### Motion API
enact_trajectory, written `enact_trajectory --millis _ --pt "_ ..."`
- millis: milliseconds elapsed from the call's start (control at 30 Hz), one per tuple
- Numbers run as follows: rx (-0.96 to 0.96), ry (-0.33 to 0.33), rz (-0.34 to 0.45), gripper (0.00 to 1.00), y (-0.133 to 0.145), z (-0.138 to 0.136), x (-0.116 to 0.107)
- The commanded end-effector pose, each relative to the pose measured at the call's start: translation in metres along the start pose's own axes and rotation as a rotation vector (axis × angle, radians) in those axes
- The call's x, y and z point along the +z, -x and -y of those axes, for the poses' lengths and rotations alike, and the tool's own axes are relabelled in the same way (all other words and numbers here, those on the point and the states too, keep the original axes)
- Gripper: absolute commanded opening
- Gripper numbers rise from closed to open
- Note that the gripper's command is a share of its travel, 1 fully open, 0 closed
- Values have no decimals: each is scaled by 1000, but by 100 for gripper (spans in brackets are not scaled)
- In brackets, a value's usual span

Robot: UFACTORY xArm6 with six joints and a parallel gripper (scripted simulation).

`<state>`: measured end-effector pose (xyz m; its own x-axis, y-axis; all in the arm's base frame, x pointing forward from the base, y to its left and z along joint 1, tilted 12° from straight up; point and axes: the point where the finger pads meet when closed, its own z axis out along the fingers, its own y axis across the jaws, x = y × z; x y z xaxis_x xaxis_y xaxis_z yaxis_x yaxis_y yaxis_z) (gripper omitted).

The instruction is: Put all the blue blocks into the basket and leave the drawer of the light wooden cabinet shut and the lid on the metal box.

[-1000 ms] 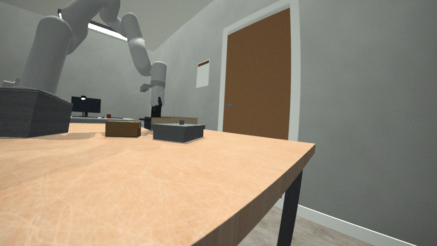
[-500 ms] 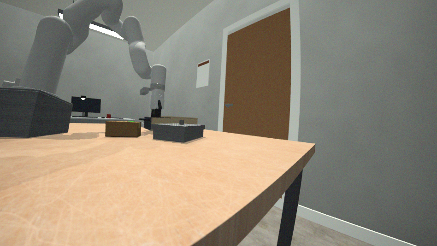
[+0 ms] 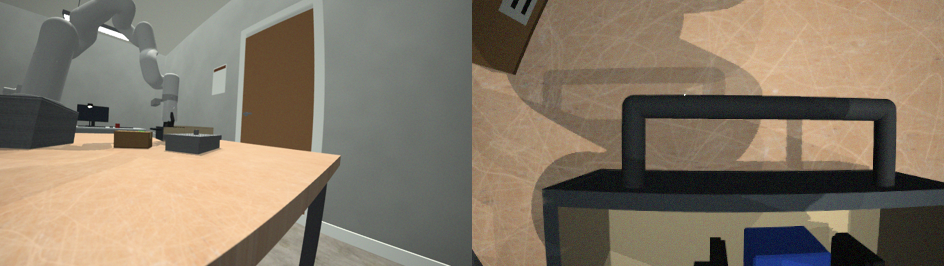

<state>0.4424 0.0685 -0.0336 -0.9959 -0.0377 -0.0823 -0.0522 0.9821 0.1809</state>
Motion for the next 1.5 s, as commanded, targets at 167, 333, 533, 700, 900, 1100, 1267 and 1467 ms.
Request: enact_trajectory --millis 167,333,533,700,900,1100,1267,1467 --pt "0 1 4 61 2 0 7" --pt "0 1 4 61 2 0 7" --pt "0 1 4 61 2 0 8" --pt "0 1 4 61 2 0 8" --pt "0 1 4 61 2 0 8" --pt "0 1 4 0 2 0 8" --pt "0 1 4 0 2 0 8" --pt "0 1 4 0 2 0 8"
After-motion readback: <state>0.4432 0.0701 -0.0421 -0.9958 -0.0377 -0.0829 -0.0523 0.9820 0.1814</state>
